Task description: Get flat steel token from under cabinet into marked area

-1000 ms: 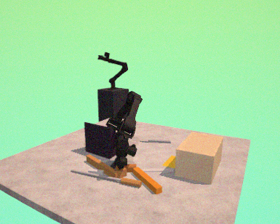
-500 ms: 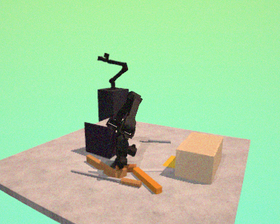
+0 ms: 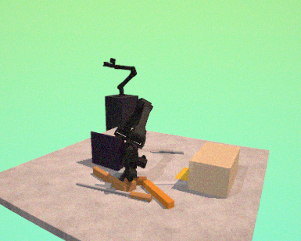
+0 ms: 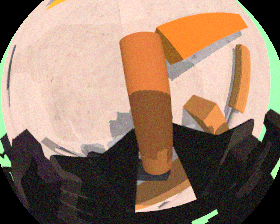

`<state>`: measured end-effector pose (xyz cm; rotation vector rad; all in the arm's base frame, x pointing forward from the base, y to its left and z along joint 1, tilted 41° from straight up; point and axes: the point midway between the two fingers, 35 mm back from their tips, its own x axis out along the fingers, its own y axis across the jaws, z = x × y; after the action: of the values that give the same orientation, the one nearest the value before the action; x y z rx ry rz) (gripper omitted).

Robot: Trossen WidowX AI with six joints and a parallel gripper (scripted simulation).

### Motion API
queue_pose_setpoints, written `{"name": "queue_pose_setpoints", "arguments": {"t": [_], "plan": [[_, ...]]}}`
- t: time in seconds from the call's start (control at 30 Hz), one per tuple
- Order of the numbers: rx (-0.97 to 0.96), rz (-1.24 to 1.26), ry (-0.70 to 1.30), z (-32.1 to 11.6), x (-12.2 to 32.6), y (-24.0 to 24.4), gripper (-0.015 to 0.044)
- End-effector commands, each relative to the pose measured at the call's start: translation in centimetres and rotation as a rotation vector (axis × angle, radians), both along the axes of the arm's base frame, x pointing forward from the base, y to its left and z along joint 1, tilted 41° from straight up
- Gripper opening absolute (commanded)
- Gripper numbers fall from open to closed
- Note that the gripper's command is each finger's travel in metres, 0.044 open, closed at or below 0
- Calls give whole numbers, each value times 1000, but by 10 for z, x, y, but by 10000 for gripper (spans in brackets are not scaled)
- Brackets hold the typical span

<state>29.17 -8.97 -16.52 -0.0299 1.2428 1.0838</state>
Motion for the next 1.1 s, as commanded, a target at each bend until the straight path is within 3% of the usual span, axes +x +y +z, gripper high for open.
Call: {"name": "queue_pose_setpoints", "arguments": {"t": [0.0, 1.07], "plan": [[1, -1, 1, 3, 6, 4, 0], [4, -4, 2, 27, 56, 40, 0]]}}
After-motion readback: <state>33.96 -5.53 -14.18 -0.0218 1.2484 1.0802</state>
